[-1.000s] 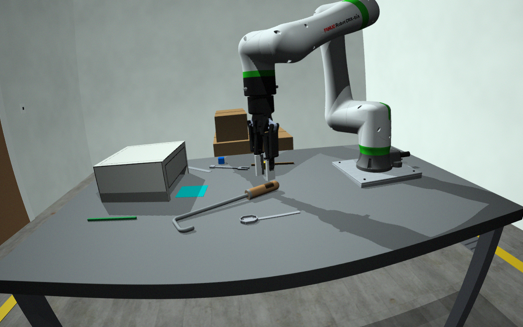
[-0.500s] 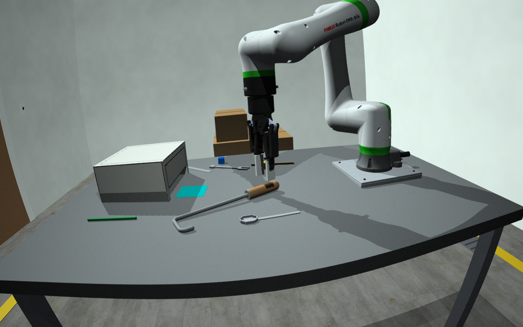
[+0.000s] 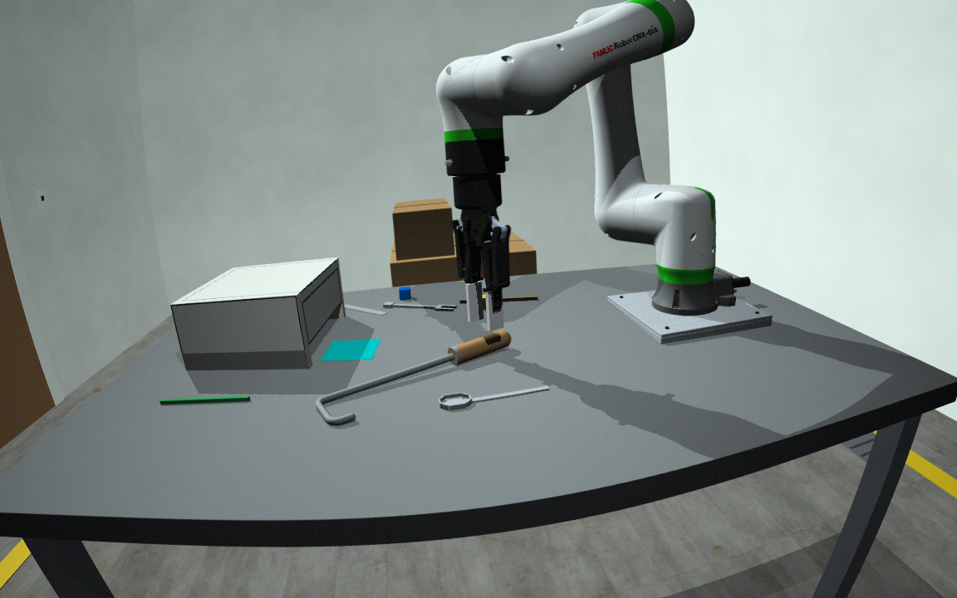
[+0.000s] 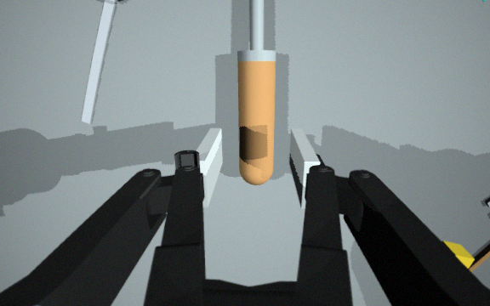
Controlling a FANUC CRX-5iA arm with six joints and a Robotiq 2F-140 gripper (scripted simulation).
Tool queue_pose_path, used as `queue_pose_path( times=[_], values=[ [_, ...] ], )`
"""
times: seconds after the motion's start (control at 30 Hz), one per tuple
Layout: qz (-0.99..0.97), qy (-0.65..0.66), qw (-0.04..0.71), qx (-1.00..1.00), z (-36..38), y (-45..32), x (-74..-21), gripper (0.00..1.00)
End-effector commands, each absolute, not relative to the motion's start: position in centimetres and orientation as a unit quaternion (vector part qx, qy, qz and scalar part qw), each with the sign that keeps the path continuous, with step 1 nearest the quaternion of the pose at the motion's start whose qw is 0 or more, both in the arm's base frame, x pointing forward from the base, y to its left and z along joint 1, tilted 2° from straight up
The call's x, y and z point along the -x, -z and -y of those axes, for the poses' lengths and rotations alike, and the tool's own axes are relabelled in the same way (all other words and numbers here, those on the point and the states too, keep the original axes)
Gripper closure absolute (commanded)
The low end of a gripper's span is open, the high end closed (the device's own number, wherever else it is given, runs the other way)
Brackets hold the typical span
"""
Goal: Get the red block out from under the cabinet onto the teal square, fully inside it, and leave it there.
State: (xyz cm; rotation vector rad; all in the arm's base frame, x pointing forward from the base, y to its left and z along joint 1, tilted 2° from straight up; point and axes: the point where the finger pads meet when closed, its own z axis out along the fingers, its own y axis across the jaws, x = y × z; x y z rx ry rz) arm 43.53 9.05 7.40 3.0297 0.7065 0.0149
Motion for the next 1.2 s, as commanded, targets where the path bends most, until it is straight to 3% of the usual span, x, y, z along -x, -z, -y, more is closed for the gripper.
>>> queue_pose_path(
  times=[0.0, 1.17],
  values=[
    [-0.227, -0.005, 0.015, -0.974, -9.1, -7.4, -43.6, 0.66],
    [-0.227, -0.005, 0.015, -0.974, -9.0, -5.0, -43.6, 0.66]
  ],
)
